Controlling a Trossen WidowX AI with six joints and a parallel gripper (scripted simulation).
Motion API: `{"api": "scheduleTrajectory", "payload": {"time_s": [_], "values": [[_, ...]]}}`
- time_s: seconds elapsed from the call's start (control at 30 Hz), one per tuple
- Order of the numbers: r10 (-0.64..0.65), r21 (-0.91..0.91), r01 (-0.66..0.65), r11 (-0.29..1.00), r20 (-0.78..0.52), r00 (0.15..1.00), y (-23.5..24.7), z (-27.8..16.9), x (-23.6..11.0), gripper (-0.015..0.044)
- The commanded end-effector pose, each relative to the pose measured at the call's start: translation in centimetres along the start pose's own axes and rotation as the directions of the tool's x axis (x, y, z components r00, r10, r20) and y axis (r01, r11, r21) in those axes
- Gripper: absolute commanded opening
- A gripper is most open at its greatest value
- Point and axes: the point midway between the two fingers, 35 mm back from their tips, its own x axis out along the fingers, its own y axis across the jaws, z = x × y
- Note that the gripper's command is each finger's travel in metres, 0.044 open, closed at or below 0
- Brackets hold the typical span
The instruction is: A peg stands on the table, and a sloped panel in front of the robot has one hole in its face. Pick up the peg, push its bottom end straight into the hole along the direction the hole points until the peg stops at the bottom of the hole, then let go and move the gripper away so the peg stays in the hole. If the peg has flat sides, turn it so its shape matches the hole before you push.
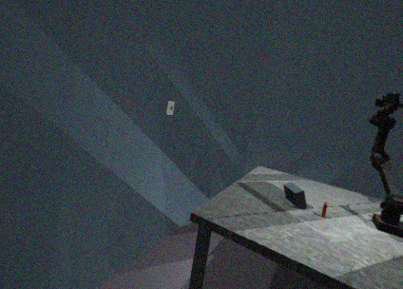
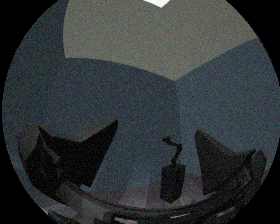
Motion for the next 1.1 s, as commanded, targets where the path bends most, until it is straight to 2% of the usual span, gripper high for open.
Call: {"api": "scheduleTrajectory", "payload": {"time_s": [0.0,0.5,0.7,0.8,1.07], "values": [[-0.027,-0.044,0.030,0.999,0.069,0.997,-2.1,2.5,-0.1,0.0440],[-0.145,-0.262,0.221,0.940,0.279,0.949,-9.2,9.4,-1.0,0.0440],[-0.213,-0.327,0.345,0.880,0.378,0.901,-12.4,12.7,-2.5,0.0440],[-0.195,-0.346,0.360,0.866,0.429,0.882,-12.8,14.4,-3.5,0.0440],[-0.251,-0.414,0.520,0.748,0.548,0.798,-16.1,18.4,-6.4,0.0440]]}}
